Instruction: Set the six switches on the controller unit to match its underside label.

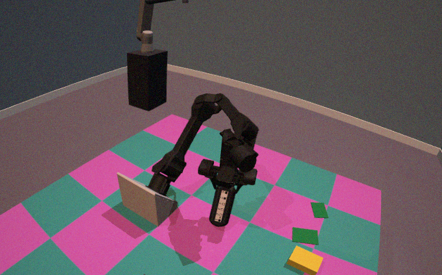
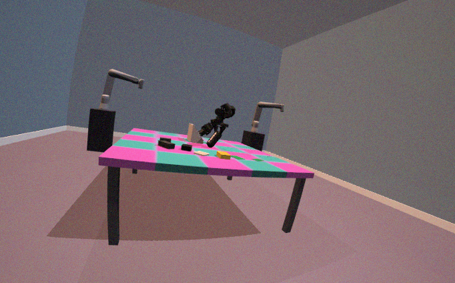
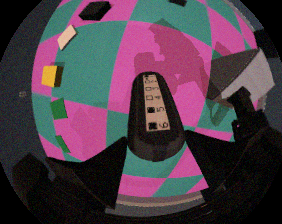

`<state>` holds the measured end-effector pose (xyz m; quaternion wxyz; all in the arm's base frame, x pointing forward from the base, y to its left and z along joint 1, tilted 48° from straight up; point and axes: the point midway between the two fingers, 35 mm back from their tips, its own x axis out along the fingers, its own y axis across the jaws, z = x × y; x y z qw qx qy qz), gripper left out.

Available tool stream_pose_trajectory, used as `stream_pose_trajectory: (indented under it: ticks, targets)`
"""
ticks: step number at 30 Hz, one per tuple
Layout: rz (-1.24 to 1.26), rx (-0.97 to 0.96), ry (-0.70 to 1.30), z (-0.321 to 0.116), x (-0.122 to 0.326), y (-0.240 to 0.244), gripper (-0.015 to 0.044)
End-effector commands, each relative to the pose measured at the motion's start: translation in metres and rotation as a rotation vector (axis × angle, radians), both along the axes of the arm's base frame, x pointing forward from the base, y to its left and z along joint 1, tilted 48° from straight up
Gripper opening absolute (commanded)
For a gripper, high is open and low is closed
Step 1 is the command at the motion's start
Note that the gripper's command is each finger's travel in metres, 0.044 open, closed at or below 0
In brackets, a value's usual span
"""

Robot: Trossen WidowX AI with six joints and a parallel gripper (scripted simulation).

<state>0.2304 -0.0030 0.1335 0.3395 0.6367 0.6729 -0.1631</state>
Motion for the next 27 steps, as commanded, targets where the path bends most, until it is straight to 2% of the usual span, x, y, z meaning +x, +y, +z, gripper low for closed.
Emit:
stream_pose_trajectory:
  ticks: [1,27]
  targets:
    - [0.010,-0.011,0.003,-0.005,0.001,-0.005,0.0336]
    - [0.010,-0.012,0.003,-0.016,0.006,-0.022,0.0337]
